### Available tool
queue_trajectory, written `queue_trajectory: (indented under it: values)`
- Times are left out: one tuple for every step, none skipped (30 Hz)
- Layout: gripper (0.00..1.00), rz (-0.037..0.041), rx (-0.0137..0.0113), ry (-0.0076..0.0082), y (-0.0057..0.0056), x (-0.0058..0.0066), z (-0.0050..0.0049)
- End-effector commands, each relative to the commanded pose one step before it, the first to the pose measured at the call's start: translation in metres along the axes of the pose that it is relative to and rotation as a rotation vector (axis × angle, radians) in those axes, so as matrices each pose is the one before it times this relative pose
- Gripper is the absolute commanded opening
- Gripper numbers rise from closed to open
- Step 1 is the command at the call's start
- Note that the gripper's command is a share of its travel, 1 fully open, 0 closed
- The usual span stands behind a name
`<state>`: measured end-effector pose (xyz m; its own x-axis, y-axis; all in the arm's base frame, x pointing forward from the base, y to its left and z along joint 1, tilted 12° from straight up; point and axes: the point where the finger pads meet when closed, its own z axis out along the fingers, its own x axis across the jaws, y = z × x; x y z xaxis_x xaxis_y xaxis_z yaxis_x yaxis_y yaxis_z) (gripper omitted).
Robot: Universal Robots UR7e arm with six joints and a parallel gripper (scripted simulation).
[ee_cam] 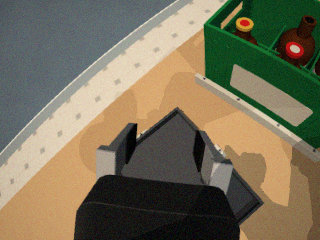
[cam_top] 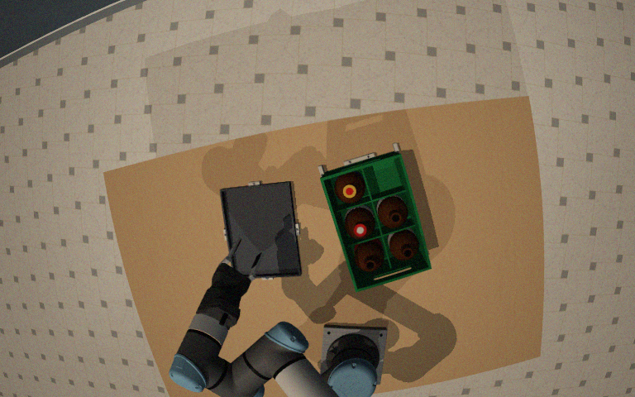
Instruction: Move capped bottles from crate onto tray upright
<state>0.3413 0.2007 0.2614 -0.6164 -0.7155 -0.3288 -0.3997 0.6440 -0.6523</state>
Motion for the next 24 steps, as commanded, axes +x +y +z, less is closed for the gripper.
queue_trajectory:
  values:
    - [1.0, 0.03471, -0.03465, 0.02479, -0.00548, 0.00848, 0.009893]
    - [1.0, 0.00823, -0.00774, 0.00602, -0.00131, 0.00199, 0.002335]
    - [1.0, 0.0, 0.0, 0.0, 0.0, 0.0, 0.0]
    - [1.0, 0.0, 0.0, 0.0, 0.0, 0.0, 0.0]
    - [1.0, -0.00355, 0.00699, -0.00376, 0.00018, -0.00092, -0.002711]
    - [1.0, 0.00819, -0.00777, 0.00603, -0.00221, 0.0021, 0.001353]
    - [1.0, 0.00819, -0.00777, 0.00603, -0.00223, 0.00207, 0.001348]
    - [1.0, 0.00819, -0.00777, 0.00603, -0.00226, 0.00205, 0.001343]
    - [1.0, 0.00819, -0.00777, 0.00603, -0.00229, 0.00202, 0.001338]
    - [1.0, 0.00819, -0.00777, 0.00603, -0.00232, 0.00199, 0.001332]
    - [1.0, 0.00819, -0.00777, 0.00603, -0.00234, 0.00197, 0.001326]
    - [1.0, 0.00819, -0.00777, 0.00603, -0.00237, 0.00194, 0.00132]
    - [1.0, 0.00819, -0.00777, 0.00603, -0.00239, 0.00191, 0.001313]
    - [1.0, 0.00819, -0.00777, 0.00603, -0.00242, 0.00188, 0.001305]
    - [1.0, 0.00819, -0.00777, 0.00603, -0.00245, 0.00186, 0.001298]
    - [1.0, 0.00819, -0.00777, 0.00603, -0.00247, 0.00183, 0.00129]
    - [1.0, 0.00819, -0.00777, 0.00603, -0.0025, 0.0018, 0.001282]
    - [1.0, 0.00819, -0.00777, 0.00603, -0.00252, 0.00177, 0.001273]
    - [1.0, 0.00819, -0.00777, 0.00603, -0.00254, 0.00174, 0.001264]
    - [1.0, 0.0, 0.0, 0.0, 0.0, 0.0, 0.0]
    - [1.0, 0.0, 0.0, 0.0, 0.0, 0.0, 0.0]
    - [1.0, -0.00308, 0.00841, -0.00447, 0.00172, -0.00094, -0.001463]
    - [1.0, 0.00813, -0.00782, 0.00606, -0.00269, 0.00174, 0.000899]
    - [1.0, 0.00813, -0.00782, 0.00606, -0.00272, 0.00172, 0.000888]
